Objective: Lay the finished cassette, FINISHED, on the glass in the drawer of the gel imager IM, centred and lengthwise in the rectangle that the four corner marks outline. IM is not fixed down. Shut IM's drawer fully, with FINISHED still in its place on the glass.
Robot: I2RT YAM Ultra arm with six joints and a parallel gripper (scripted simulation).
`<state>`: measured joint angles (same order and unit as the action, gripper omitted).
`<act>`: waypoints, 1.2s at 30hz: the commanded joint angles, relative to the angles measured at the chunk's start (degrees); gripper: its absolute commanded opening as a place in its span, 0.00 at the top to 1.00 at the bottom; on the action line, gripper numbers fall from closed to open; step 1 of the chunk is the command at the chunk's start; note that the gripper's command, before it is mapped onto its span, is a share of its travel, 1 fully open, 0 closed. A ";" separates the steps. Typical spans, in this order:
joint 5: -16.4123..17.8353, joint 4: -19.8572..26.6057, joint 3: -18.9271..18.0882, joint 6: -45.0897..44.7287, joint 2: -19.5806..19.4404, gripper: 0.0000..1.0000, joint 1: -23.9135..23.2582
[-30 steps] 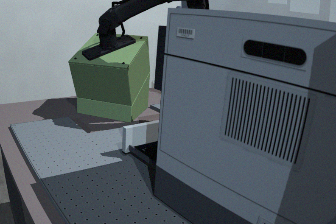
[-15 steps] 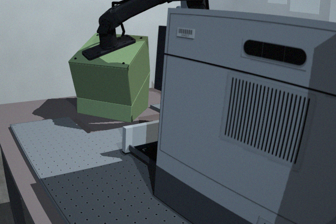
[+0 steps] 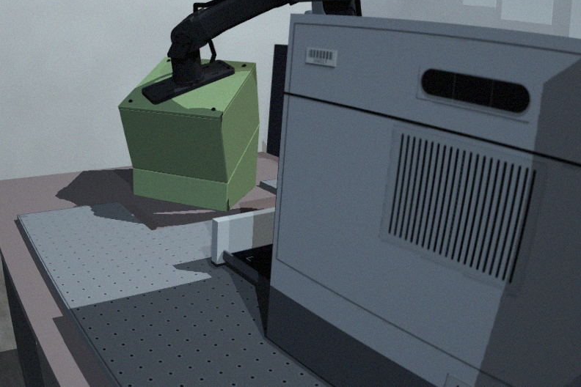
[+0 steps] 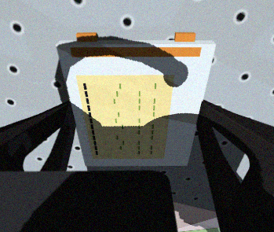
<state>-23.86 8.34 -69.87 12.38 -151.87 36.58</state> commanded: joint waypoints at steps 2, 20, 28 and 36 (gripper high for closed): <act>-0.11 -0.88 0.63 -0.09 0.91 1.00 0.25; -0.32 -2.04 2.73 0.28 2.26 1.00 0.81; -0.33 0.32 3.41 1.01 3.70 1.00 1.45; -0.34 1.89 4.04 1.77 5.60 1.00 2.16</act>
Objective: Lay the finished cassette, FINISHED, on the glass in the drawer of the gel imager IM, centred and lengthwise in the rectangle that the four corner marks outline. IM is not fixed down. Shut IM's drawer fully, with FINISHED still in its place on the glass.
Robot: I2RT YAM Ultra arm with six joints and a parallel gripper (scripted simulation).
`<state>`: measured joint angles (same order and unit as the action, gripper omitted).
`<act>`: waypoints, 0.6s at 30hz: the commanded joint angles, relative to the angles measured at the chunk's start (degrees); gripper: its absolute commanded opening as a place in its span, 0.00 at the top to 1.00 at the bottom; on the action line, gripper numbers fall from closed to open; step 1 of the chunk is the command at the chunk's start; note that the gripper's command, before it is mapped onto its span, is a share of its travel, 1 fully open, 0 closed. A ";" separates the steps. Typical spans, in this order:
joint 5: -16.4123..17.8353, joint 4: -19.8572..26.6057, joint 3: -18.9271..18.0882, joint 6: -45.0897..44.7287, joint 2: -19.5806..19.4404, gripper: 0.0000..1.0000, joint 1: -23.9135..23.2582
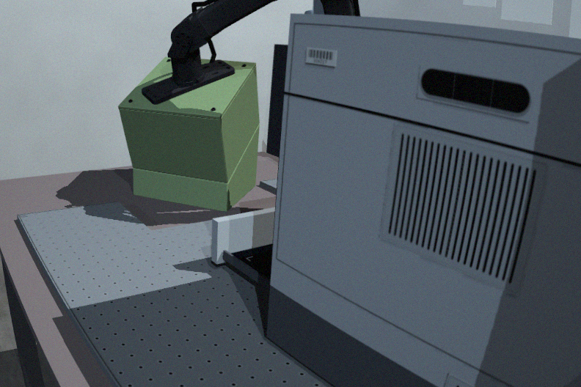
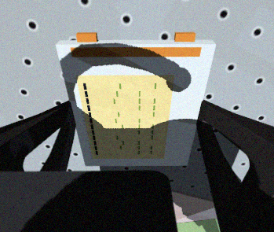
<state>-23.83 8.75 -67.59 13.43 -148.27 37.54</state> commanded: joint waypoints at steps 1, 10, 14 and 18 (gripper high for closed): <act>-0.36 1.68 1.84 0.82 2.23 1.00 1.28; -0.34 3.15 2.39 1.54 3.96 1.00 1.94; -0.32 3.97 2.65 1.93 4.89 1.00 2.30; -0.30 4.83 2.89 2.33 5.83 1.00 2.66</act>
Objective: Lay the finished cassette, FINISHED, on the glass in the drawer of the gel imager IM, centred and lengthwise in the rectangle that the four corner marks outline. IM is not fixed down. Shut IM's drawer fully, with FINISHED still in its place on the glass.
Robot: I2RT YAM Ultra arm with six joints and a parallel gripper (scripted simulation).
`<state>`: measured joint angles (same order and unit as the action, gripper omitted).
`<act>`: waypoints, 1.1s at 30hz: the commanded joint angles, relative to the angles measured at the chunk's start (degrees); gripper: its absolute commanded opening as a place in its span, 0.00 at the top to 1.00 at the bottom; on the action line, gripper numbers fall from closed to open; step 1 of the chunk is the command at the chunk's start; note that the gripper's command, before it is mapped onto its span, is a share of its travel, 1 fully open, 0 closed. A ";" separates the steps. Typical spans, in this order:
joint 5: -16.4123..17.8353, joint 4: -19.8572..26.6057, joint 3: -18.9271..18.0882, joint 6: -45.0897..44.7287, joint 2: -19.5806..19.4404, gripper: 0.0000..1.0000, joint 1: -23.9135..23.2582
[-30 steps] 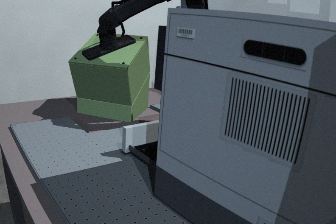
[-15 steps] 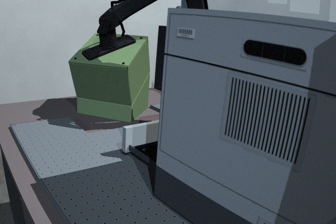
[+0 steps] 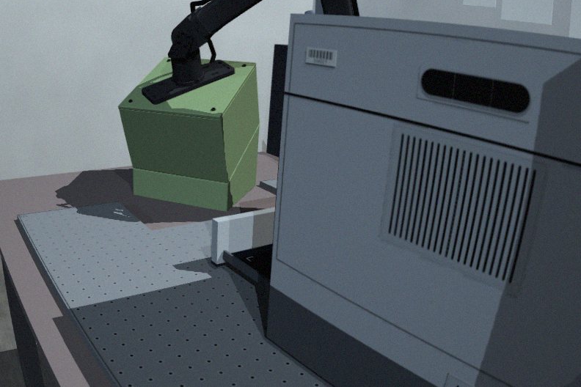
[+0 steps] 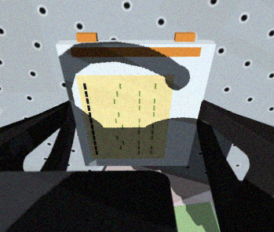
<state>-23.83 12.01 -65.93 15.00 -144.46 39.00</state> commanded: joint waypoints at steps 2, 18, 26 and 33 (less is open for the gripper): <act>-0.29 2.02 1.33 0.95 2.50 1.00 1.38; -0.19 5.23 1.88 2.33 5.69 1.00 2.63; -0.13 6.71 2.01 2.93 7.06 1.00 3.17; -0.05 8.39 2.11 3.60 8.57 1.00 3.79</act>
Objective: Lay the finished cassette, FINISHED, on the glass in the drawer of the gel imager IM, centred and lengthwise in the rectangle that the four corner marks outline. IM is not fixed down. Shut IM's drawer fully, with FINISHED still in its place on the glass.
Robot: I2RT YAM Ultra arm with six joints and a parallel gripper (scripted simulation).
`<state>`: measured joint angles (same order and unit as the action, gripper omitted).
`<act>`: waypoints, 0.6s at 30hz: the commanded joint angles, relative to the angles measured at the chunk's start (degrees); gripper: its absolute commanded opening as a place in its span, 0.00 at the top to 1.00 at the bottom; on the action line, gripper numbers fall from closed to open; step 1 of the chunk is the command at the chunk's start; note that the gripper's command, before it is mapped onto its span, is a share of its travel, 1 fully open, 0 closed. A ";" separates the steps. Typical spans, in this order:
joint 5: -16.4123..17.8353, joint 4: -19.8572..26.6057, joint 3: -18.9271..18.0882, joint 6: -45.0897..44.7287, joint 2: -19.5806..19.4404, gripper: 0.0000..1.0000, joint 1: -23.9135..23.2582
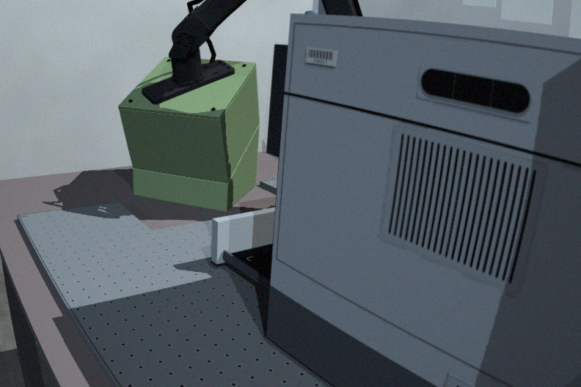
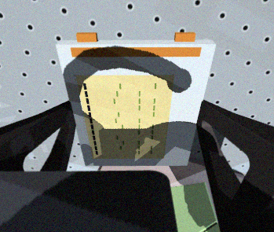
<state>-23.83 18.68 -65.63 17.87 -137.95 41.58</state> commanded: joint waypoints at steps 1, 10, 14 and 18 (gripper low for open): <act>-0.04 1.97 1.81 0.84 2.27 1.00 1.30; 0.06 3.78 1.83 1.54 3.81 1.00 1.94; 0.11 4.76 1.83 1.93 4.64 1.00 2.29; 0.19 5.77 1.69 2.34 5.52 1.00 2.68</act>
<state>-23.83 22.72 -64.79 19.44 -134.50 43.05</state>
